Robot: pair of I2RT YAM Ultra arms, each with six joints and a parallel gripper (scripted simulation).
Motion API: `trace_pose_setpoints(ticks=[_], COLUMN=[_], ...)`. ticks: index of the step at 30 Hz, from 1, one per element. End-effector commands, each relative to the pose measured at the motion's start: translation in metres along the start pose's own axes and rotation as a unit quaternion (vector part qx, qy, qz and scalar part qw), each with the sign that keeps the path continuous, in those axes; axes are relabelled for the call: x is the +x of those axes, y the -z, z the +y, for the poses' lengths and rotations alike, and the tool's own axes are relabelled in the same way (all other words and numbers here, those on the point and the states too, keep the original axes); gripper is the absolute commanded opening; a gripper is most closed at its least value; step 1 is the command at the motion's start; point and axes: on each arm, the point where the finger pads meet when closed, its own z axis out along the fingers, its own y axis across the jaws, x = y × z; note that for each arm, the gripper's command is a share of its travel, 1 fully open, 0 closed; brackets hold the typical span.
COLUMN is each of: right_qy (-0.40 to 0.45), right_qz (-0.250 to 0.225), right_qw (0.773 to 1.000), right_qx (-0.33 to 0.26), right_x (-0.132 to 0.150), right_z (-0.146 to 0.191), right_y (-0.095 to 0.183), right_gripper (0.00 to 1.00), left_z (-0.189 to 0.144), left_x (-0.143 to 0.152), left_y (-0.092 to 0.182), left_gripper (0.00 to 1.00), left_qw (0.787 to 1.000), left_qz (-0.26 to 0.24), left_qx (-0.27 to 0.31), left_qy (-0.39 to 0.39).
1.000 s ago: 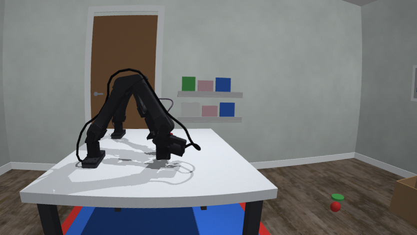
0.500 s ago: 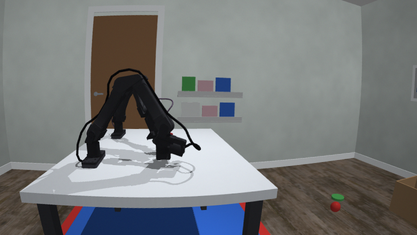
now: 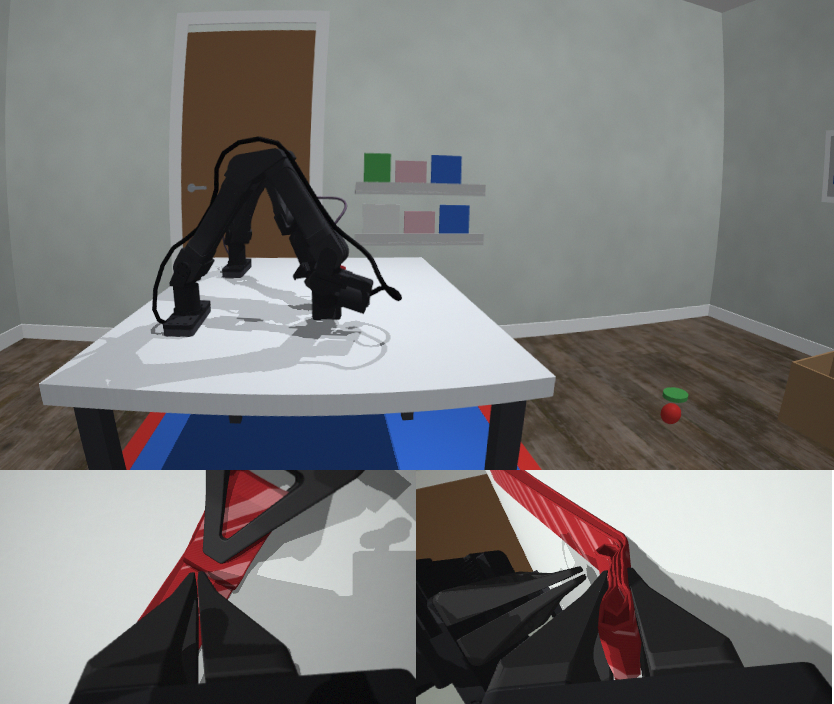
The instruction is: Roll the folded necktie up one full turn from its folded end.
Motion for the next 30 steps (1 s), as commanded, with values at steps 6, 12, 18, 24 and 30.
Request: trace_pose_setpoints(ticks=[6, 12, 18, 24, 30], right_qy=[0.008, 0.008, 0.008, 0.008, 0.008], right_qz=[-0.009, -0.009, -0.009, -0.009, -0.009], right_qw=[1.0, 1.0, 1.0, 1.0, 1.0], right_qx=[-0.004, -0.004, -0.004, -0.004, -0.004], right_x=[-0.002, -0.002, -0.002, -0.002, -0.003], right_z=[0.0, 0.0, 0.0, -0.001, -0.004], right_y=[0.003, 0.003, 0.003, 0.005, 0.01], right_gripper=[0.11, 0.09, 0.06, 0.05, 0.05], left_z=[-0.005, -0.003, -0.001, 0.001, 0.002], left_x=[-0.011, -0.019, -0.026, -0.031, -0.037], left_y=[0.019, 0.032, 0.045, 0.053, 0.062], left_gripper=[0.03, 0.04, 0.04, 0.04, 0.04], left_qw=[1.0, 1.0, 1.0, 1.0, 1.0], left_qz=[-0.002, -0.002, -0.002, -0.002, -0.002], left_qx=[0.007, 0.006, 0.005, 0.004, 0.003], left_qy=[-0.006, -0.004, -0.002, -0.001, 0.0])
